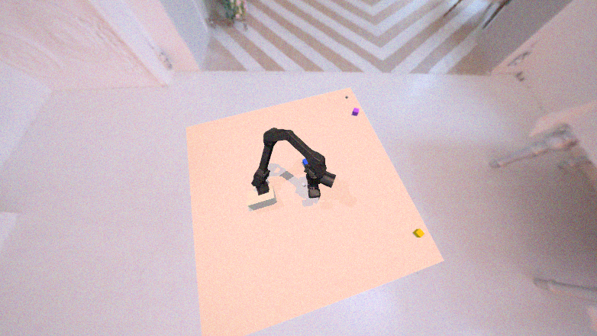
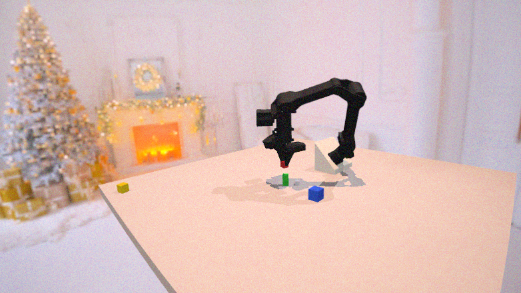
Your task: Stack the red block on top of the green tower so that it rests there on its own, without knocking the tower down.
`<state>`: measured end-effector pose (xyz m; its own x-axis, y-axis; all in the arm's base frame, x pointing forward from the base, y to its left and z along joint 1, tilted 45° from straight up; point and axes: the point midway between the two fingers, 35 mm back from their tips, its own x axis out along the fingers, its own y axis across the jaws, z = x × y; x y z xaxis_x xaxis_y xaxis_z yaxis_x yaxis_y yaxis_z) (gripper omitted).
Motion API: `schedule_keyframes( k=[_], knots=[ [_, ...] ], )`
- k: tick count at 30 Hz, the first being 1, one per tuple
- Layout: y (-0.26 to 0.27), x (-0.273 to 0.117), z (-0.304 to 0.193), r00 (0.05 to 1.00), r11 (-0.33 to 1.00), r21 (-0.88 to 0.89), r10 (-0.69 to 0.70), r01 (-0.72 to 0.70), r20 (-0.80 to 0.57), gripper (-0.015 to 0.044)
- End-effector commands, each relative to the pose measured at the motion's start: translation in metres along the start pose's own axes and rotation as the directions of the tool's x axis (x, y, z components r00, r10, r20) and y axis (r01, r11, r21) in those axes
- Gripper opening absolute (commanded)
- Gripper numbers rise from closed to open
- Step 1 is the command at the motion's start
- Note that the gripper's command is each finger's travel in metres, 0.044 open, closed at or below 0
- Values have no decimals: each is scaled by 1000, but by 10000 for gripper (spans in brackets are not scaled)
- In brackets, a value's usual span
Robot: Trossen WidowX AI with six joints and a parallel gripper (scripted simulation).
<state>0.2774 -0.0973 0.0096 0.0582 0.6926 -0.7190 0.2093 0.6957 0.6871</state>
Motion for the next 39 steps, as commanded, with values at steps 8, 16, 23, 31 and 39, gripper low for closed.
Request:
schedule_keyframes(
  k=[8, 16, 23, 31, 39],
  knots=[
    [2, 29, -2, 1000, 1000, 9, 8, -8, 1, 0],
    [2, 29, -2, 1000, 1000, 9, 8, -8, 1, 0],
    [2, 29, -2, 1000, 1000, 9, 8, -8, 1, 0],
    [2, 30, -2, 1000, 1000, 9, 8, -8, 1, 0],
    [2, 29, -2, 1000, 1000, 9, 8, -8, 1, 0]
  ],
)
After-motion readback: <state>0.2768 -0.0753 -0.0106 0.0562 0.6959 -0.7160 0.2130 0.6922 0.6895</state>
